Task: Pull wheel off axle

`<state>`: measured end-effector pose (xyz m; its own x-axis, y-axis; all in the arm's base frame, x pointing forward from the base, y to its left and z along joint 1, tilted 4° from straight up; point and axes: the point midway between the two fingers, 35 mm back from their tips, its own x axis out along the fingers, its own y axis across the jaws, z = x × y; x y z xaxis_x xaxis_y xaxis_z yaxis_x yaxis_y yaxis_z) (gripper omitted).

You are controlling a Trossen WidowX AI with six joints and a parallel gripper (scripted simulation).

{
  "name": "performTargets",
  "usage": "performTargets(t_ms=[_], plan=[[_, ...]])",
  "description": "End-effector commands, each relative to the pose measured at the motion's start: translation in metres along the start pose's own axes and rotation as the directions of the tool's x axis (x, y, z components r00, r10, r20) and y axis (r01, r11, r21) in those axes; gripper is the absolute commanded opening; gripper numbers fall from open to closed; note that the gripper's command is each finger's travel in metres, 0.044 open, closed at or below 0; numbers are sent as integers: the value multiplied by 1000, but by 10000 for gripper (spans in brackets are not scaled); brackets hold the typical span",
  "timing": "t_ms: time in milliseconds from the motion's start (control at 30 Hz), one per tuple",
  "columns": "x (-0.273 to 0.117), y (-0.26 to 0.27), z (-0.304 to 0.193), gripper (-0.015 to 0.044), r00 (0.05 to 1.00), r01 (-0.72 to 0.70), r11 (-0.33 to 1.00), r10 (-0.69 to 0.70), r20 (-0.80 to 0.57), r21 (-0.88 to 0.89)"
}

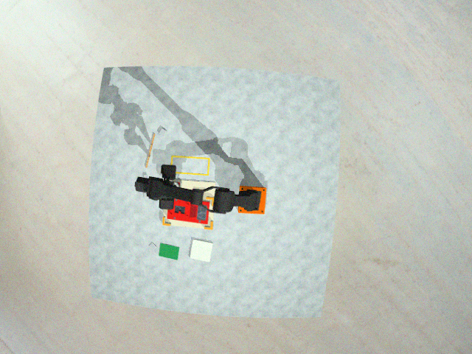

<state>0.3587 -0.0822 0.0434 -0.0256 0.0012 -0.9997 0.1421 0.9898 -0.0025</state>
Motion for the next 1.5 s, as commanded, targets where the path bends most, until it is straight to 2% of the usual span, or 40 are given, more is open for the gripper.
performTargets(t_ms=[0,133,333,500,600,900,1100,1467], plan=[[2,3,-3,300,1000,2,1000,-2,-9,2],[17,3,-2,300,1000,2,1000,-2,-9,2],[70,2,-3,300,1000,2,1000,-2,-9,2],[76,1,-4,300,1000,2,1000,-2,-10,2],[72,2,-5,221,1000,-1,1000,1,-22,2],[72,2,-5,161,1000,-1,1000,1,-22,2],[71,2,-5,4,1000,-1,1000,1,-21,2],[68,2,-5,0,1000,-1,1000,1,-20,2]])
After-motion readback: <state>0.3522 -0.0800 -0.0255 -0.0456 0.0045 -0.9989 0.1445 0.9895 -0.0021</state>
